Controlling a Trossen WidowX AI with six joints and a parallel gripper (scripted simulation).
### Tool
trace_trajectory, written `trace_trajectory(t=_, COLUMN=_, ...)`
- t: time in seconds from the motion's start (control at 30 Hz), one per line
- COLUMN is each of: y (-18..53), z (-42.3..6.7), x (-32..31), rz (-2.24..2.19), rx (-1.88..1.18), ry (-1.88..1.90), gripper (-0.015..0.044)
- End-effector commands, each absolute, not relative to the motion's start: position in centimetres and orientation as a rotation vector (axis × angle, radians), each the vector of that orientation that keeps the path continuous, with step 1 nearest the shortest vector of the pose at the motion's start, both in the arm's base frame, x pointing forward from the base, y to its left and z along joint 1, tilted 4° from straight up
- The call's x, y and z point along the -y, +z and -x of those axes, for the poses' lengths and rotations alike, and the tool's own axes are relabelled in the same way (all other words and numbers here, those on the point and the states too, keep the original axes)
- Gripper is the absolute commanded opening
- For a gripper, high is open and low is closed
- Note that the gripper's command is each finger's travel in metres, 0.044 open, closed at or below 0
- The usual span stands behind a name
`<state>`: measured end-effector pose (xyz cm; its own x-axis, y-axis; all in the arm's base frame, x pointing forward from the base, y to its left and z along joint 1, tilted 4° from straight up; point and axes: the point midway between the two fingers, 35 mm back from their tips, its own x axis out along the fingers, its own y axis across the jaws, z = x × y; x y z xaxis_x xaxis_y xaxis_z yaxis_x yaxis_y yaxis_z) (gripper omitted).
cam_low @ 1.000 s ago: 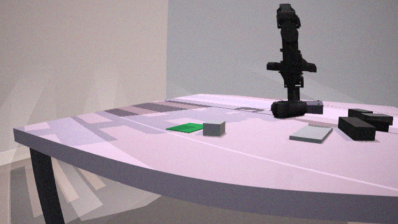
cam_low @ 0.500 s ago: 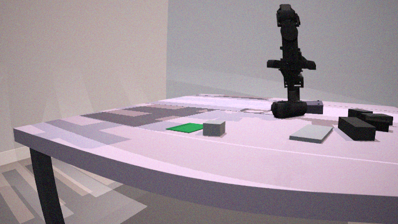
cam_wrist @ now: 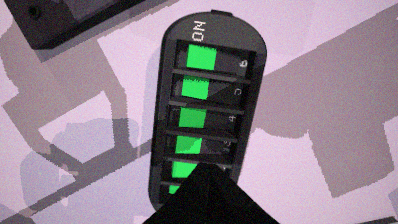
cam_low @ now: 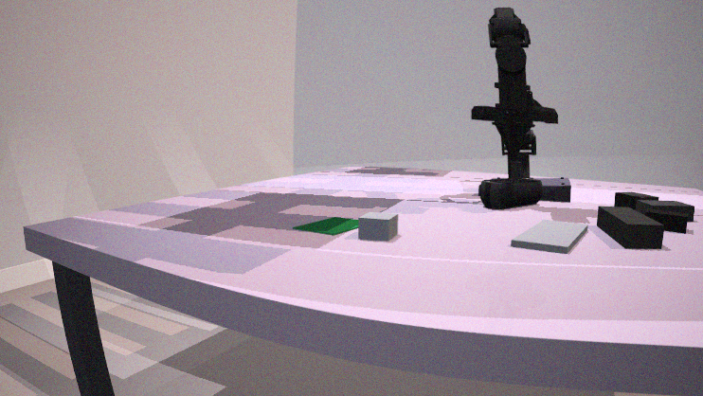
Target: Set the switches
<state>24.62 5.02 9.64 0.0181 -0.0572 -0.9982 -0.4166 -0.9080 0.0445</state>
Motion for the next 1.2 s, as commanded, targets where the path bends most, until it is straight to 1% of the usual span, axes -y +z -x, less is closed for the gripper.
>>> trace_trajectory(t=0.0, y=9.6, z=-24.5, x=-5.0, rz=2.035, rx=-0.489, ry=1.979, gripper=0.0)
trace_trajectory(t=0.6, y=9.6, z=-24.5, x=-4.9, rz=2.034, rx=-0.486, ry=1.978, gripper=0.0)
trace_trajectory(t=0.97, y=7.3, z=-22.7, x=-0.6, rz=2.004, rx=-0.294, ry=1.869, gripper=0.0)
trace_trajectory(t=1.17, y=7.0, z=-22.4, x=-0.1, rz=2.008, rx=-0.269, ry=1.847, gripper=0.0)
